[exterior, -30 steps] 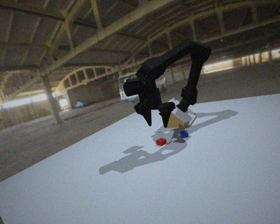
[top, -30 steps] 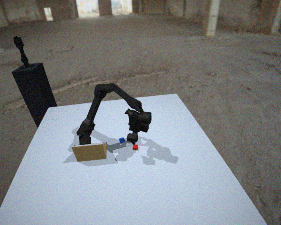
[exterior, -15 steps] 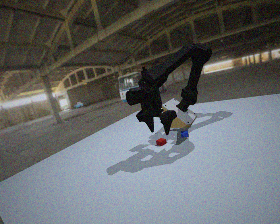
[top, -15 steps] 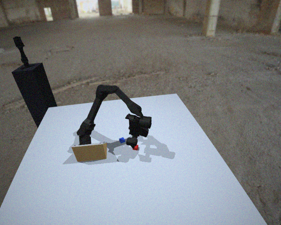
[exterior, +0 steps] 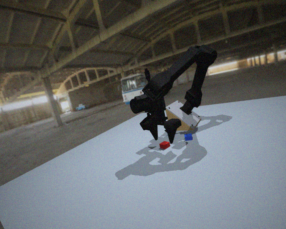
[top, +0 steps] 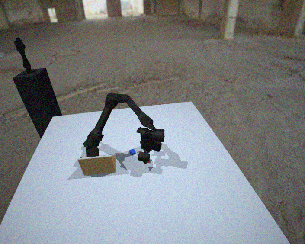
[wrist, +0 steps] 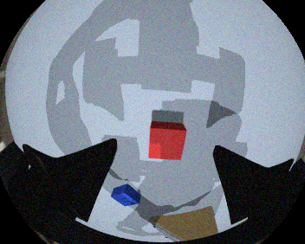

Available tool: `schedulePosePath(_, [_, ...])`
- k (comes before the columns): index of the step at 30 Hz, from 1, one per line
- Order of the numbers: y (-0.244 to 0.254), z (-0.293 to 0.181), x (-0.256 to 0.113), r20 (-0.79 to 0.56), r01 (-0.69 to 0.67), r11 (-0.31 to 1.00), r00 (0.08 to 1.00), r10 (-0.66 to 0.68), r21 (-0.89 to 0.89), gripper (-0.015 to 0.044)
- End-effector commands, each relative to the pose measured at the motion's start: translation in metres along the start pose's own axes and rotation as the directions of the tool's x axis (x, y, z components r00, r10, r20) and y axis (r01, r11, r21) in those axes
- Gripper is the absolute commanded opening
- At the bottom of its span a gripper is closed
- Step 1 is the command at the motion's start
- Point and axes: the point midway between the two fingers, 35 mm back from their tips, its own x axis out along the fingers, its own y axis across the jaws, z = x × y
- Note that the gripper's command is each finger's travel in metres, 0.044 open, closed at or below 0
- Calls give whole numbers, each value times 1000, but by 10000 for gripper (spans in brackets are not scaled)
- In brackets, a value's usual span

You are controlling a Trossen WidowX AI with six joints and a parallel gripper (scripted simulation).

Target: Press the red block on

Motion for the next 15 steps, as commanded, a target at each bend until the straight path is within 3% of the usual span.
schedulePosePath(1, [1, -2, 9, -7, -4, 1000, 1000, 4, 4, 440])
schedulePosePath(10, [1, -2, 21, -7, -5, 1000, 1000, 5, 4, 440])
schedulePosePath(15, [1, -2, 21, -7, -5, 1000, 1000, 5, 4, 309])
